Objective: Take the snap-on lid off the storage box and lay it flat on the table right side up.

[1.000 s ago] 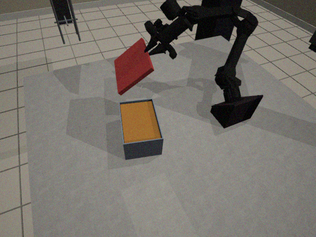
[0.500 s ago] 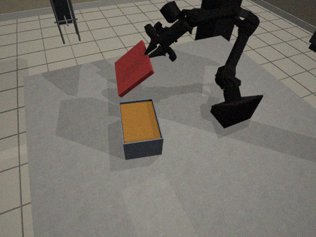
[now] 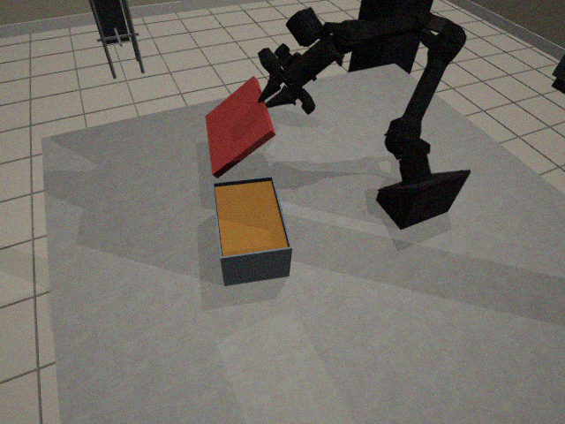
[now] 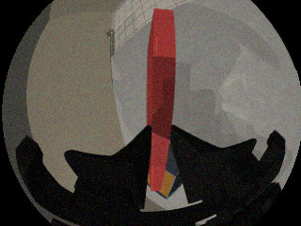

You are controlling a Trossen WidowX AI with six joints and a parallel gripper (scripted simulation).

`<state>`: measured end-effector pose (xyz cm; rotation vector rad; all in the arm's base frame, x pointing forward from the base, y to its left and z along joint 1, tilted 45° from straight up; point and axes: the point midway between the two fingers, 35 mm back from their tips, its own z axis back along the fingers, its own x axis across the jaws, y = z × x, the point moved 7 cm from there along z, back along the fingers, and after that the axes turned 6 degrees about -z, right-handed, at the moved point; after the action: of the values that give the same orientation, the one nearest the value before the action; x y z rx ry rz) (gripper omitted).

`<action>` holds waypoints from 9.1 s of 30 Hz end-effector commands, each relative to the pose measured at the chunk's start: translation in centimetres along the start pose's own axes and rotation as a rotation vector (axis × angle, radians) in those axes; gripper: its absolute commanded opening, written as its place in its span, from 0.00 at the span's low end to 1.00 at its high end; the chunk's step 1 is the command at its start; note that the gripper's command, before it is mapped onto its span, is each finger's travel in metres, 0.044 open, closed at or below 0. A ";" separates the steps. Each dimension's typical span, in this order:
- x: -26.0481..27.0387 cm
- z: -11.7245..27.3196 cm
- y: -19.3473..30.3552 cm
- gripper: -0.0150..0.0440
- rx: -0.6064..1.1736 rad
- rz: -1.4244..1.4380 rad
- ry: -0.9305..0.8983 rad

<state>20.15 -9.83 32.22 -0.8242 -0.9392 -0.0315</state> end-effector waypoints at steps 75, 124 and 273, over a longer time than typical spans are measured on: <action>-4.7 -4.0 -0.5 0.25 0.002 0.007 -0.011; -7.6 -6.5 -0.8 0.25 0.000 0.009 -0.011; -8.9 3.8 -1.6 1.00 0.002 0.011 -0.008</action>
<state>11.48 -11.30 28.00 -0.8306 -0.9422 -0.0134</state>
